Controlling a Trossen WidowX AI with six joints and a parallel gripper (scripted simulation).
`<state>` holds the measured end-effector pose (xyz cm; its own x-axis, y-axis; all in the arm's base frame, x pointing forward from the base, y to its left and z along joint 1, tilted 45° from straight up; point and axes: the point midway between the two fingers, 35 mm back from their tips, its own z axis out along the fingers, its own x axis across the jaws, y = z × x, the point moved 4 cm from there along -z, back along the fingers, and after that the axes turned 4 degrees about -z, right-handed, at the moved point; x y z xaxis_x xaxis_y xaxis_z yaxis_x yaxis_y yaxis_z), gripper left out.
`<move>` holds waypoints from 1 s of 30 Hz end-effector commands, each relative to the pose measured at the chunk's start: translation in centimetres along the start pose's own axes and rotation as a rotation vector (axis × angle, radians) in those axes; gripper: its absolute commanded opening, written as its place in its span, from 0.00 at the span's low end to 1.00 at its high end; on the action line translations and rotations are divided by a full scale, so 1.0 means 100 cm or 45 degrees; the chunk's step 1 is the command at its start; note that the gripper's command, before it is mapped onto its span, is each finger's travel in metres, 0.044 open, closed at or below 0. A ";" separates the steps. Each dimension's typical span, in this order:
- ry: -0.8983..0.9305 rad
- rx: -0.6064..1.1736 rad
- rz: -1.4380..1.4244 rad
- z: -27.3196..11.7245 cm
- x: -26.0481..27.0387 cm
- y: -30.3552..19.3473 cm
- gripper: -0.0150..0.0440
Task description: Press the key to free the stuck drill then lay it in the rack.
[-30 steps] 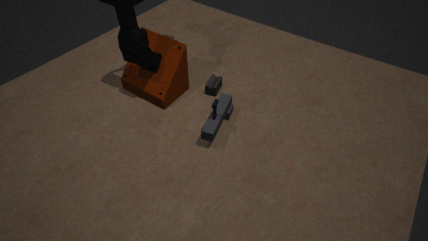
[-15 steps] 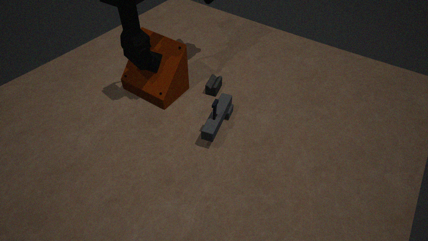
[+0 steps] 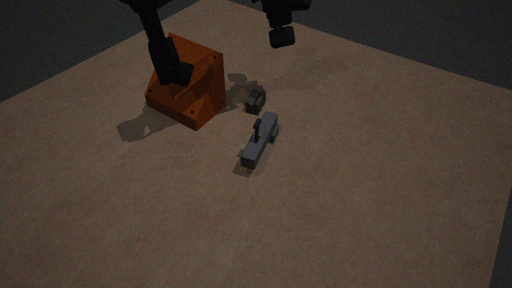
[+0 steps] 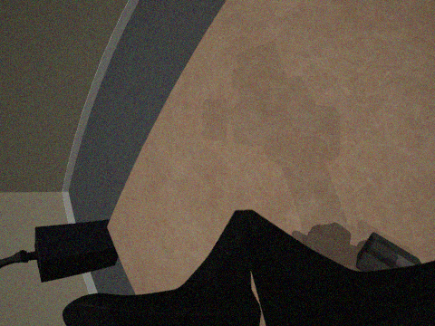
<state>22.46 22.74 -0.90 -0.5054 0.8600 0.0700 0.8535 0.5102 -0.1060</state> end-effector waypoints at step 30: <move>-0.948 0.290 0.480 -0.133 -0.237 -0.073 0.25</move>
<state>30.07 -0.95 11.61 -0.2072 0.7167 -0.6659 0.9763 0.1083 -0.1872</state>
